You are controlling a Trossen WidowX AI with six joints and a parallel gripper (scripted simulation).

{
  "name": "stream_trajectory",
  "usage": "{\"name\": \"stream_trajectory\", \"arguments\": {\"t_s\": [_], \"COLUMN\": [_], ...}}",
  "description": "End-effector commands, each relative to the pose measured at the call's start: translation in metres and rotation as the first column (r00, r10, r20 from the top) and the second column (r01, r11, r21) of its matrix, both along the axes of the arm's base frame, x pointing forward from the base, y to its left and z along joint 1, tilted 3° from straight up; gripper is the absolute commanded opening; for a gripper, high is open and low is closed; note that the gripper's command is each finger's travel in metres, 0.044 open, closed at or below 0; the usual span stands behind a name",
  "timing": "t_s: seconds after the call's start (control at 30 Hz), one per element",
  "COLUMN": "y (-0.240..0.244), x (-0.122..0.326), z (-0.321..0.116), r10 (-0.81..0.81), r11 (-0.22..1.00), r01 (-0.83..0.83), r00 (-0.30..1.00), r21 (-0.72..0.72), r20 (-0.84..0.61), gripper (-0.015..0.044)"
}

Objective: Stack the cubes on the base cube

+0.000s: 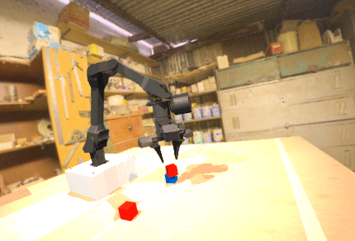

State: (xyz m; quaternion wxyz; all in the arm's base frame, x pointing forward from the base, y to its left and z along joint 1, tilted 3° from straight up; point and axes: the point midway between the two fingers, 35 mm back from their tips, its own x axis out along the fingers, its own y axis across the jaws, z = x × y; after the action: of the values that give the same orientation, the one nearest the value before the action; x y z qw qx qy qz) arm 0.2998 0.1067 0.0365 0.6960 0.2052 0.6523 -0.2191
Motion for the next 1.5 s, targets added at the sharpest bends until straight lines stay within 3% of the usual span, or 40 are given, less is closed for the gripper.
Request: {"name": "stream_trajectory", "arguments": {"t_s": [0.0, 0.37, 0.77, 1.0, 1.23, 1.47], "y": [-0.010, -0.099, -0.188, -0.194, -0.197, -0.197], "x": [0.002, 0.007, -0.012, -0.014, -0.011, -0.011], "z": [0.002, 0.023, 0.048, 0.048, -0.011, -0.020], "r10": [-0.036, -0.347, -0.671, -0.690, -0.690, -0.690], "r11": [0.999, 0.938, 0.741, 0.723, 0.723, 0.723], "r01": [0.036, 0.347, 0.671, 0.690, 0.690, 0.690], "r00": [0.999, 0.938, 0.741, 0.723, 0.723, 0.723], "r21": [0.003, 0.025, 0.035, 0.036, 0.035, 0.035], "r20": [-0.001, 0.003, 0.024, 0.026, 0.026, 0.026], "gripper": [0.0265, 0.0265, 0.0265, 0.0265, 0.0265, 0.0265]}}
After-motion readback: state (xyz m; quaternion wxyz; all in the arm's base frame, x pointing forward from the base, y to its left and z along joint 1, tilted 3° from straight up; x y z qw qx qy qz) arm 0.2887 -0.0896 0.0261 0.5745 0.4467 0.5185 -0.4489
